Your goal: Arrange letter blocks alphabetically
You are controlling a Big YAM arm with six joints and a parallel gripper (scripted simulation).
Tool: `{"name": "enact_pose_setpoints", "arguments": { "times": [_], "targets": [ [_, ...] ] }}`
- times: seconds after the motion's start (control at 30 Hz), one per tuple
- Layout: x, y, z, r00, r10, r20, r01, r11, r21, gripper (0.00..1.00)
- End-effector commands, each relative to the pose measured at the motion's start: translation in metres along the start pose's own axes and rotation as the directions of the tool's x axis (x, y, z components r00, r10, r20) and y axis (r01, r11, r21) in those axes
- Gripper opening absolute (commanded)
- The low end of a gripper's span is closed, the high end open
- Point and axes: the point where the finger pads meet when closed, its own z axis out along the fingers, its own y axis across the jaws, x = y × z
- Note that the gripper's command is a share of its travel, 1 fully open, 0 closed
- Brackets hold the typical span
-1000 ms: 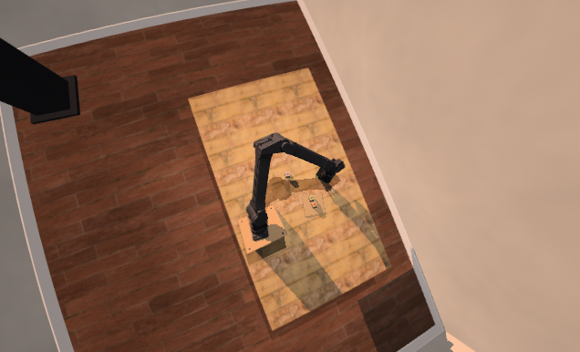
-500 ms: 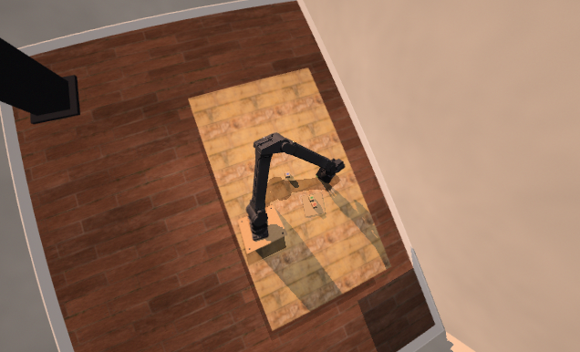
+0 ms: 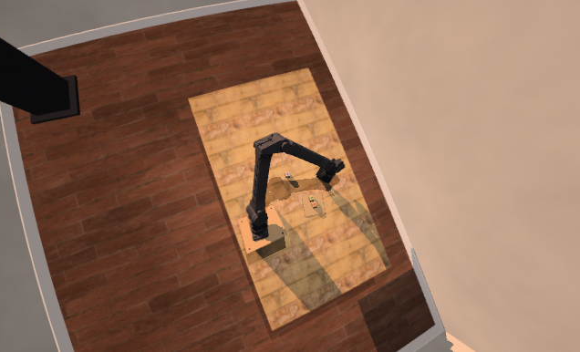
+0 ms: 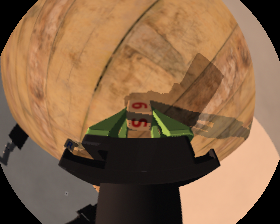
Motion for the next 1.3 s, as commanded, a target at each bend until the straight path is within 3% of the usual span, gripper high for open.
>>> {"name": "enact_pose_setpoints", "arguments": {
  "times": [0.0,0.6,0.7,0.83,0.97,1.27],
  "targets": [
    [0.003,-0.001,0.003,1.000,0.010,-0.002,-0.010,1.000,0.001,0.26],
    [0.002,-0.001,0.002,1.000,0.010,-0.001,-0.010,1.000,0.001,0.26],
    [-0.003,-0.005,-0.022,1.000,0.003,0.025,-0.003,1.000,0.015,0.26],
    [-0.003,-0.005,-0.029,1.000,0.002,0.026,-0.003,1.000,0.014,0.26],
    [-0.021,-0.005,-0.062,0.998,-0.022,0.051,0.021,0.999,0.025,0.26],
    [-0.020,-0.005,-0.122,0.998,-0.026,0.052,0.024,0.999,0.030,0.26]
  ]
}}
